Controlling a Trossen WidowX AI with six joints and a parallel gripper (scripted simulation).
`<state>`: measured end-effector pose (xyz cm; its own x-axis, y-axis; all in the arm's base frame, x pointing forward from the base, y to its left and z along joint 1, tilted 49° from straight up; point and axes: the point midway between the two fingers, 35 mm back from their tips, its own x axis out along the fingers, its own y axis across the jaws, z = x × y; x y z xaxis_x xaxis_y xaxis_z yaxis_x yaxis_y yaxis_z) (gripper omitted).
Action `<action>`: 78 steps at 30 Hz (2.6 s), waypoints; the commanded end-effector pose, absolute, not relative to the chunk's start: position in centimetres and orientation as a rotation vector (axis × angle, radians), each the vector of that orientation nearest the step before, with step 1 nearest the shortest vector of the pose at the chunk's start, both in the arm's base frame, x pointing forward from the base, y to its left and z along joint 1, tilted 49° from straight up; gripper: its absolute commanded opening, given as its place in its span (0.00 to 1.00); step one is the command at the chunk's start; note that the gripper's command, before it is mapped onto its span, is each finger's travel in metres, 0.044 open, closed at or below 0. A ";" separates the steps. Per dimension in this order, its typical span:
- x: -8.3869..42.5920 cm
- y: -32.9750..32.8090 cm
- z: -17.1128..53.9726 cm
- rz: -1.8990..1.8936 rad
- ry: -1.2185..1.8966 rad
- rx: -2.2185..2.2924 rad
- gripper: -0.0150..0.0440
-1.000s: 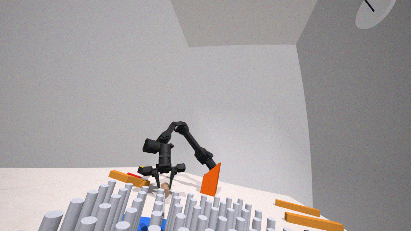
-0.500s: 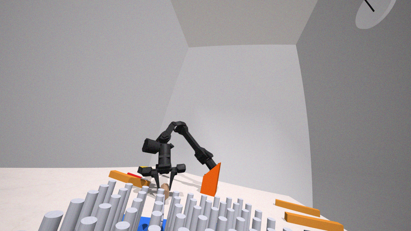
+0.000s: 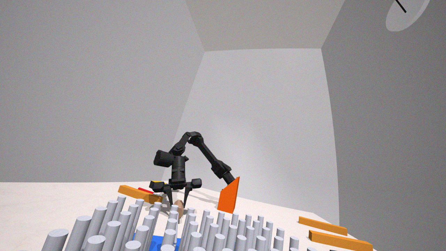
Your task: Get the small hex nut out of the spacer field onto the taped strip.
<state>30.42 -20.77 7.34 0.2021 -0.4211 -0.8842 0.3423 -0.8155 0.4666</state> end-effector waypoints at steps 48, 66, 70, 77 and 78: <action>34.1 -20.1 6.2 -1.665 -0.076 1.899 0.25; 35.4 -19.8 5.7 -1.665 -0.076 1.900 0.25; 35.7 -19.8 5.6 -1.664 -0.076 1.900 0.25; 36.1 -19.7 5.4 -1.664 -0.076 1.901 0.25; 36.2 -19.7 5.4 -1.664 -0.076 1.901 0.25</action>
<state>35.79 -19.75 5.45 0.2061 -0.4204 -0.8836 0.3406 -0.8157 0.4676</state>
